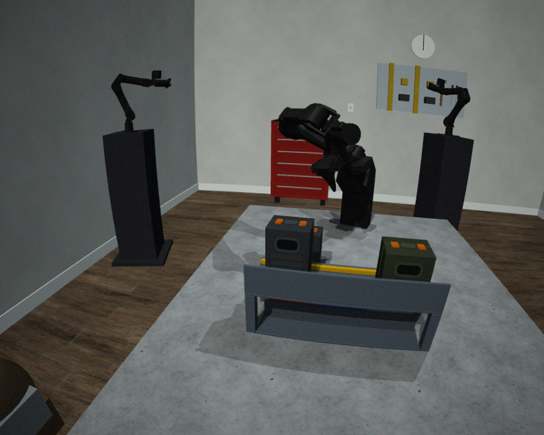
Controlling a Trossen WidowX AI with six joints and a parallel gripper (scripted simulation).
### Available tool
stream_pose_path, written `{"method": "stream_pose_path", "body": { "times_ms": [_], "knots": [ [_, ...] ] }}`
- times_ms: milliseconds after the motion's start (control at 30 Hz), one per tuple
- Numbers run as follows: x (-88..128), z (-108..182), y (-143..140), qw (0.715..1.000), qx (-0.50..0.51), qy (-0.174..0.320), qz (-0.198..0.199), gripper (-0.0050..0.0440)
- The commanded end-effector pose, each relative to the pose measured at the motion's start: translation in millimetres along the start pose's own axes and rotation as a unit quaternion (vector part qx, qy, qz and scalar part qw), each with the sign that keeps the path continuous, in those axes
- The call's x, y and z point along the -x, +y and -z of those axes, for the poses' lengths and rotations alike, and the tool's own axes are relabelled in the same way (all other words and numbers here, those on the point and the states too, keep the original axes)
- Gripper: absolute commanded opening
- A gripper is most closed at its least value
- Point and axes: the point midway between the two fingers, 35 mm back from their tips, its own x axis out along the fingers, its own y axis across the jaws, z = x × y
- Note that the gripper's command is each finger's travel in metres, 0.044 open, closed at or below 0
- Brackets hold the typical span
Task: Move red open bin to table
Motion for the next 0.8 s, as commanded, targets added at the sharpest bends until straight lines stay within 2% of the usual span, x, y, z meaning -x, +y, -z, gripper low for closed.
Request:
{"method": "stream_pose_path", "body": {
  "times_ms": [0,133,167,300,700,733,767],
  "knots": [
    [-14,51,-7,0.991,-0.125,-0.040,0.005,0.0440],
    [-14,51,-7,0.991,-0.125,-0.040,0.005,0.0440],
    [1,-11,1,1.000,-0.026,-0.009,-0.001,0.0440],
    [1,-51,1,0.991,-0.125,-0.040,0.005,0.0440],
    [1,-51,1,0.991,-0.125,-0.040,0.005,0.0440],
    [4,-60,2,0.979,-0.146,-0.140,0.002,0.0440],
    [3,-70,2,0.975,-0.172,-0.142,0.004,0.0440]
  ]
}}
